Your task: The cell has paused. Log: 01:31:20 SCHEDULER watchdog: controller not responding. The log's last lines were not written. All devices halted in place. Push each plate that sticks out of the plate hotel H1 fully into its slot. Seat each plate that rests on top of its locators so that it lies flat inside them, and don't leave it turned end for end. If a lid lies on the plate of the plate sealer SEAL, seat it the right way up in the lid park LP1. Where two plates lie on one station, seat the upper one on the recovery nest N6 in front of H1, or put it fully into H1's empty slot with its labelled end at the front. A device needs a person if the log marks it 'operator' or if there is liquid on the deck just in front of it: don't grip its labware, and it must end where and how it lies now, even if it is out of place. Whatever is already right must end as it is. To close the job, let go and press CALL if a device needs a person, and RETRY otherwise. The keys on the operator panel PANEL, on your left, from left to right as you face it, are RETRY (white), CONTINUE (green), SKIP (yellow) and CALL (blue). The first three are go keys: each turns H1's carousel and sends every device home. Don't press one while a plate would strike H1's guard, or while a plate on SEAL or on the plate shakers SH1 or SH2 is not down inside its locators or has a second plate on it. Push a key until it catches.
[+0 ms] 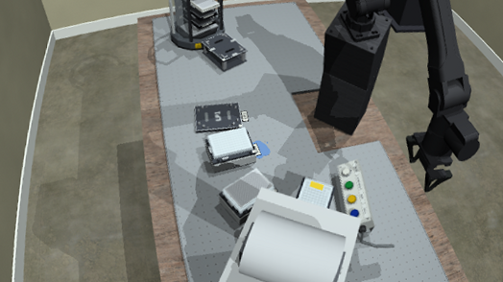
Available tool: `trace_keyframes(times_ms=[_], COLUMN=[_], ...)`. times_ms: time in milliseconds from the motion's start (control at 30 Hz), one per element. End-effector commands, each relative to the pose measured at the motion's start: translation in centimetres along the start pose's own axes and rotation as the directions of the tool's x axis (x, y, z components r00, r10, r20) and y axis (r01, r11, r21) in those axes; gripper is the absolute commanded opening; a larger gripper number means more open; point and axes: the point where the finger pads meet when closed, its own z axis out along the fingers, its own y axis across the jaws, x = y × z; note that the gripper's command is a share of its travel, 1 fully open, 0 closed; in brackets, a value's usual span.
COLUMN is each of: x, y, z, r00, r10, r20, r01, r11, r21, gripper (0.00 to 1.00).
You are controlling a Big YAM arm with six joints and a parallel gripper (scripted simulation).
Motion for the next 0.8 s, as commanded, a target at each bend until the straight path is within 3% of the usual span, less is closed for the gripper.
trace_keyframes(times_ms=[0,133,200,333,467,567,767], x=[-0.5,-0.5,1.3,2.1,4.0,5.2,7.6], y=[0.2,1.1,1.6,2.0,0.1,2.7,3.4], z=[-0.9,-0.8,-0.1,0.8,0.9,1.8,2.5], r00=[1.000,1.000,0.996,0.988,0.982,0.961,0.933], r10=[0.004,0.004,0.092,0.153,0.187,0.274,0.360], r20=[0.004,0.004,-0.005,-0.008,-0.004,-0.020,-0.026], r01=[-0.004,-0.004,-0.092,-0.153,-0.187,-0.275,-0.361], r11=[1.000,1.000,0.996,0.988,0.982,0.961,0.932], r21=[0.029,0.024,0.010,-0.010,0.016,-0.037,-0.036], gripper=[1.00,1.00,1.00,1.00,1.00,1.00,1.00])
